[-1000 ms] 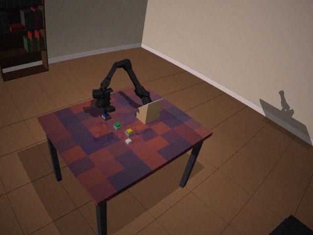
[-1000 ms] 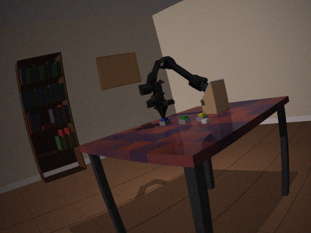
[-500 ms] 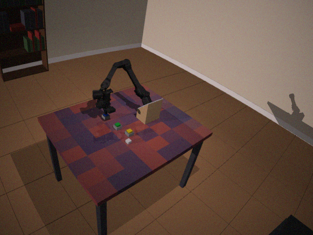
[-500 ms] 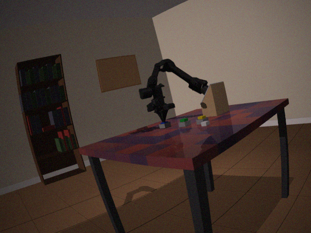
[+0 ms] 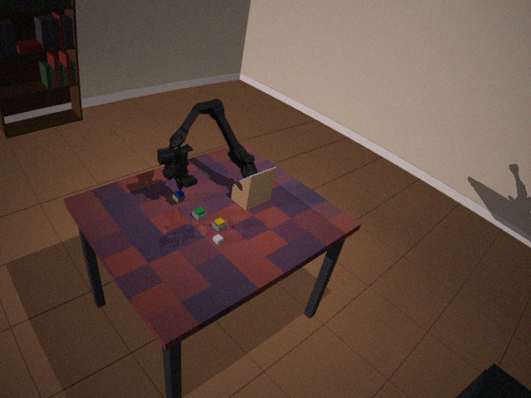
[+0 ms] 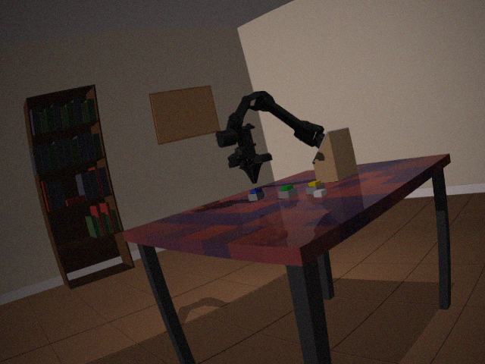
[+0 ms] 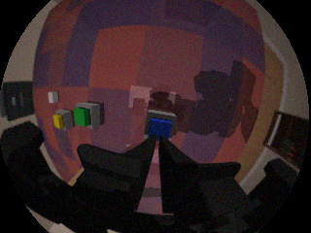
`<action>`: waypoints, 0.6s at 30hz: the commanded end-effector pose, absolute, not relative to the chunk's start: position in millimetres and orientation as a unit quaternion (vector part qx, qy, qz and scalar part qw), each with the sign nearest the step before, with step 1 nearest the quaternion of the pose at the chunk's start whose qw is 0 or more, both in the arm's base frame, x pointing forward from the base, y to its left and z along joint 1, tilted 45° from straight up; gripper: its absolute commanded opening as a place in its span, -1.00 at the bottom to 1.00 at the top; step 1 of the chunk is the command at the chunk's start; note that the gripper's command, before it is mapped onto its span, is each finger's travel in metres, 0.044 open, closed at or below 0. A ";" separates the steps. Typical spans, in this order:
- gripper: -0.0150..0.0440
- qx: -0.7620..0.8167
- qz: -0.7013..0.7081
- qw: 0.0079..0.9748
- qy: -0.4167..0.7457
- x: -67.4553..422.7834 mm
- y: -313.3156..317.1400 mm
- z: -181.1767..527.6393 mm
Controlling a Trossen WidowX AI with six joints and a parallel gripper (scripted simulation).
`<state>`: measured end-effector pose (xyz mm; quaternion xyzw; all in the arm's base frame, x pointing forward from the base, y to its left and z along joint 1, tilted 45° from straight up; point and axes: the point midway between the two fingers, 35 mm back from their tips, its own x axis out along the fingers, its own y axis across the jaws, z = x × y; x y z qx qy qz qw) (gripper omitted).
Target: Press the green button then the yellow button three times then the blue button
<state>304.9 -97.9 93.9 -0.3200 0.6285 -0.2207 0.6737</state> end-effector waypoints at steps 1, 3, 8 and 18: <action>-0.25 -0.315 -0.221 0.677 0.628 308.6 -87.0 92.6; -0.07 -0.307 -0.207 0.684 0.629 319.8 -56.3 74.6; 0.38 -0.293 -0.182 0.690 0.636 328.3 28.7 23.9; 0.86 -0.300 -0.198 0.678 0.641 257.0 173.1 -84.6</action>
